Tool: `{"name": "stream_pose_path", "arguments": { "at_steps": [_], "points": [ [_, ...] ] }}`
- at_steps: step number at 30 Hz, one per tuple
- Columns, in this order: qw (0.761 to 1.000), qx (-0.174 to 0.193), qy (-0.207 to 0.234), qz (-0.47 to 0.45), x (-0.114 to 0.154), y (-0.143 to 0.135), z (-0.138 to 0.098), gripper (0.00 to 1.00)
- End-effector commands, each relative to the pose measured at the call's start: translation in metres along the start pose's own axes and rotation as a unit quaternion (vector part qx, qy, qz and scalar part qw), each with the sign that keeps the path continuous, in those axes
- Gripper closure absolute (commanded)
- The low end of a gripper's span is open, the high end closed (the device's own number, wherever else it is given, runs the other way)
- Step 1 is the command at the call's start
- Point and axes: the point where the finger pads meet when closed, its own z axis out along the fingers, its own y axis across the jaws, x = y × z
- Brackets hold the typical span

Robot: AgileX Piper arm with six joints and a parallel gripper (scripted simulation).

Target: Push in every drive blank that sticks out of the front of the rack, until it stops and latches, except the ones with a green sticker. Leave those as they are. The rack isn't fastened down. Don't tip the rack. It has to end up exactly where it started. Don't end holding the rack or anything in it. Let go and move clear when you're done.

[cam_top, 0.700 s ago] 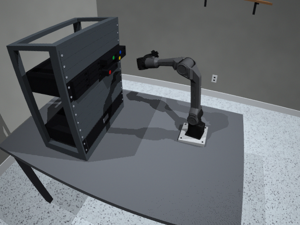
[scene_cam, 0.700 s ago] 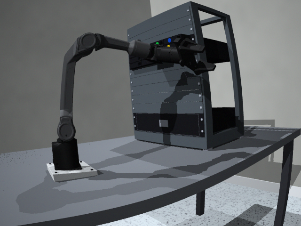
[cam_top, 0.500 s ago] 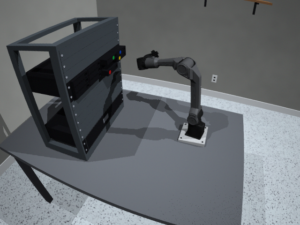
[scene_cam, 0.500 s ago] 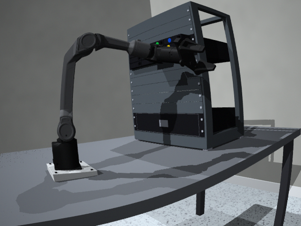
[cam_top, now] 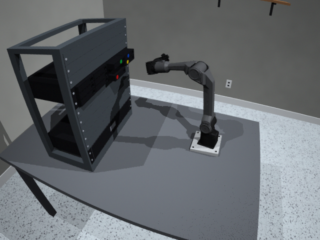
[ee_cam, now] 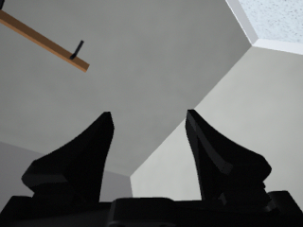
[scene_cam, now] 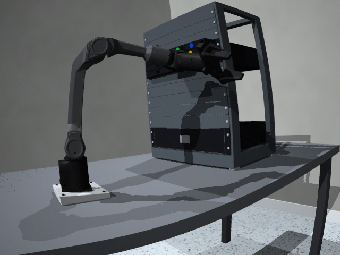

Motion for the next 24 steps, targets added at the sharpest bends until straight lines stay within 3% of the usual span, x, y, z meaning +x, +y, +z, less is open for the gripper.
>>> {"name": "stream_pose_path", "arguments": {
  "at_steps": [1, 24],
  "points": [
    [1.000, 0.000, 0.000, 0.001, 0.0004, 0.0005, -0.0002, 0.00],
    [1.000, 0.002, -0.001, 0.005, -0.0004, 0.0002, -0.0004, 0.00]
  ]
}}
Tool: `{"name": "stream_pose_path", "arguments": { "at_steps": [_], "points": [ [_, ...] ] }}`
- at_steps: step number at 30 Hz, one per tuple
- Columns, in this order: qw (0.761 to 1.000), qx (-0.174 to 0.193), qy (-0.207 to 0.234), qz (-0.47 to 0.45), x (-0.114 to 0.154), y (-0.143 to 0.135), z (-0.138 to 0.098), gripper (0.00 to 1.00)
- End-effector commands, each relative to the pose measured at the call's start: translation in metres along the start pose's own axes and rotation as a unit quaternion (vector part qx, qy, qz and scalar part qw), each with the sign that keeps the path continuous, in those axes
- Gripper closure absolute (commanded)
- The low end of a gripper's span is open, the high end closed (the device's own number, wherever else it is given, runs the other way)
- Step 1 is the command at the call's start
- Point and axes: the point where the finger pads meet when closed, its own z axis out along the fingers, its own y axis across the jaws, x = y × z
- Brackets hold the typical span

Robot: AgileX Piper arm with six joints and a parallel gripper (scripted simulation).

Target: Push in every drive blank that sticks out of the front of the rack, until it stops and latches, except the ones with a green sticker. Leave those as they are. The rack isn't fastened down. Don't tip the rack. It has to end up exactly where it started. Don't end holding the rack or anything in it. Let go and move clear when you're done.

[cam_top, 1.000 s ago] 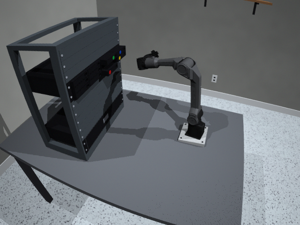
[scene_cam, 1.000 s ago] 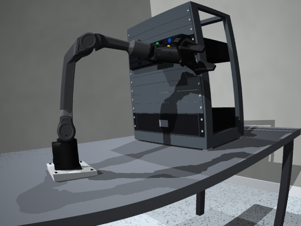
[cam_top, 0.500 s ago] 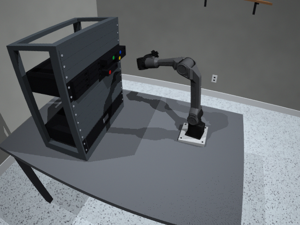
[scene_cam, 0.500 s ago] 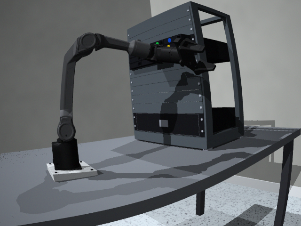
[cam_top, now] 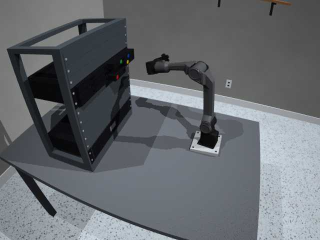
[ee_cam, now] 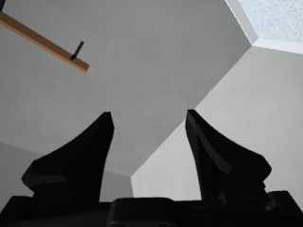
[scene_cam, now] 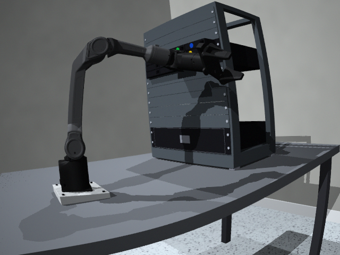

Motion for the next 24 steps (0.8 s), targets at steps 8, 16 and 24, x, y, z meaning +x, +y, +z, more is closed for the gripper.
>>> {"name": "stream_pose_path", "arguments": {
  "at_steps": [8, 16, 24],
  "points": [
    [1.000, 0.005, -0.003, 0.011, -0.002, 0.000, -0.001, 0.00],
    [0.999, 0.016, -0.013, 0.037, -0.008, -0.002, -0.003, 0.00],
    [0.997, 0.028, -0.024, 0.068, -0.014, -0.005, -0.005, 0.00]
  ]
}}
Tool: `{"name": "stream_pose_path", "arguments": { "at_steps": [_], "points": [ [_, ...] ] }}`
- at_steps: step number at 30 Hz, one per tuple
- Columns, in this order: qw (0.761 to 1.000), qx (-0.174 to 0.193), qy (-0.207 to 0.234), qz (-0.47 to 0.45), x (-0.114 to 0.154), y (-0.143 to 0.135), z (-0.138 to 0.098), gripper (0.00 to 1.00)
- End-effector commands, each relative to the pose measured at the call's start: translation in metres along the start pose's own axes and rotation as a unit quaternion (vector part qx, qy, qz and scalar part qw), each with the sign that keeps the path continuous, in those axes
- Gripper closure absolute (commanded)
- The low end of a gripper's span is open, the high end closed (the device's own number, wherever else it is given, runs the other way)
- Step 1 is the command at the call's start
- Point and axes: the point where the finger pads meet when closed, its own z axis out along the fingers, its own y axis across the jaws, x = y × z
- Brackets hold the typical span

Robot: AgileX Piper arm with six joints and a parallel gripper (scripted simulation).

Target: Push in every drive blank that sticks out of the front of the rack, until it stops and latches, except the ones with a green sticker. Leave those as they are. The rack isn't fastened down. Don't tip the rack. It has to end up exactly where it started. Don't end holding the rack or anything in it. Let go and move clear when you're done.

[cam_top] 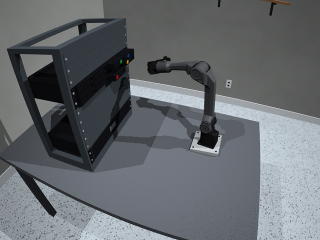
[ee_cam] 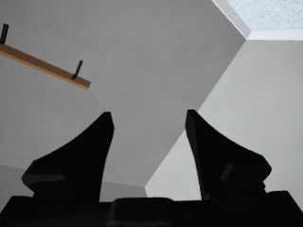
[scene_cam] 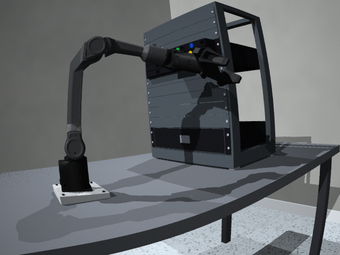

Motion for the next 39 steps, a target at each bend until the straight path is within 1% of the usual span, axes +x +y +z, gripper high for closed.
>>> {"name": "stream_pose_path", "arguments": {
  "at_steps": [1, 8, 14, 16, 21, 26, 31, 33, 39],
  "points": [
    [1.000, 0.004, -0.003, 0.010, -0.002, 0.000, -0.001, 0.00],
    [0.998, 0.023, -0.024, 0.062, -0.013, -0.003, -0.005, 0.00],
    [0.991, 0.042, -0.047, 0.119, -0.025, -0.006, -0.009, 0.00],
    [0.991, 0.042, -0.047, 0.119, -0.025, -0.006, -0.009, 0.00],
    [0.981, 0.057, -0.072, 0.173, -0.037, -0.010, -0.014, 0.00],
    [0.964, 0.072, -0.100, 0.234, -0.049, -0.014, -0.020, 0.00],
    [0.941, 0.085, -0.132, 0.299, -0.062, -0.018, -0.028, 0.00],
    [0.941, 0.085, -0.132, 0.299, -0.062, -0.018, -0.028, 0.00],
    [0.903, 0.096, -0.175, 0.381, -0.079, -0.024, -0.039, 0.00]
  ]
}}
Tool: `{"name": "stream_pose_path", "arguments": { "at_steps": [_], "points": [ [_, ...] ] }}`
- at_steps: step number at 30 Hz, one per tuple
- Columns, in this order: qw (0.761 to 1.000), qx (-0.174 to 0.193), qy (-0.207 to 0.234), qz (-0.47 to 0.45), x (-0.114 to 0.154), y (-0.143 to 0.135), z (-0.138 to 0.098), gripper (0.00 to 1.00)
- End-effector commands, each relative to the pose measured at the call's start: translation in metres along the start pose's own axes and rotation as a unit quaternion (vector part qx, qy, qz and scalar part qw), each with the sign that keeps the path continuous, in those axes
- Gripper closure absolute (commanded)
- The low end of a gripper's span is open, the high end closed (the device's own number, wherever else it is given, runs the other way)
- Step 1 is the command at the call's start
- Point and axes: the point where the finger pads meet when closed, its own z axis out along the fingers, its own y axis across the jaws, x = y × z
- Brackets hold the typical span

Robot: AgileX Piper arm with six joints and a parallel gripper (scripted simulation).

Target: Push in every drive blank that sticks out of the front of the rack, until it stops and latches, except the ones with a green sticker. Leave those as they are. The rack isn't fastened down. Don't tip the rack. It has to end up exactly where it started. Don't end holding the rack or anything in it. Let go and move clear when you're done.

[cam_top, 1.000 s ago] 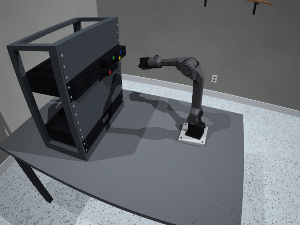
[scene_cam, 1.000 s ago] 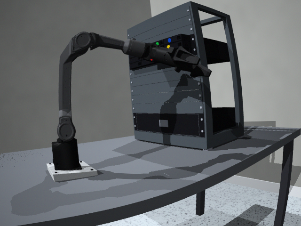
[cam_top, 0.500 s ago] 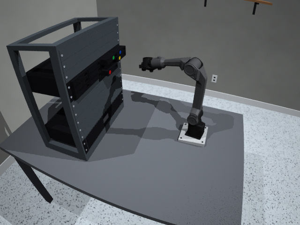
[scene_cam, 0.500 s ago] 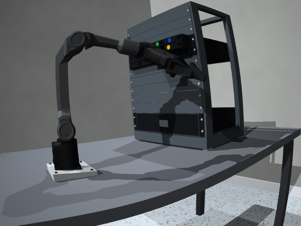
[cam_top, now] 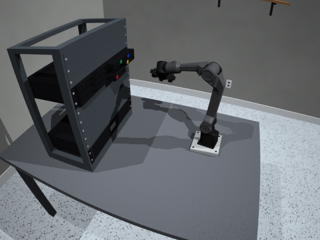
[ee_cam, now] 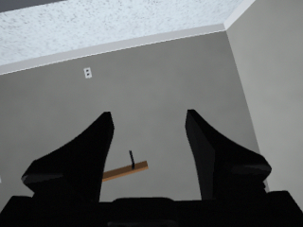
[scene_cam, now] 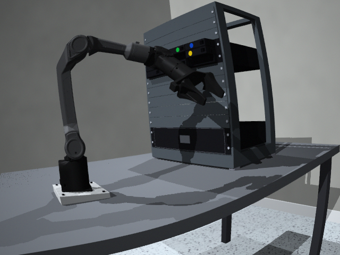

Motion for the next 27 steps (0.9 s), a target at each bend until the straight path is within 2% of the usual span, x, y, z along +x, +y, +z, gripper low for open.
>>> {"name": "stream_pose_path", "arguments": {
  "at_steps": [1, 9, 13, 19, 26, 27],
  "points": [
    [1.000, 0.004, -0.009, 0.021, -0.004, 0.001, -0.002, 0.00],
    [0.986, 0.010, -0.069, 0.152, -0.030, 0.010, -0.011, 0.00],
    [0.979, 0.010, -0.084, 0.185, -0.037, 0.012, -0.014, 0.00],
    [0.950, 0.005, -0.129, 0.284, -0.056, 0.017, -0.022, 0.00],
    [0.902, -0.009, -0.178, 0.394, -0.076, 0.022, -0.034, 0.00],
    [0.902, -0.009, -0.178, 0.394, -0.076, 0.022, -0.034, 0.00]
  ]
}}
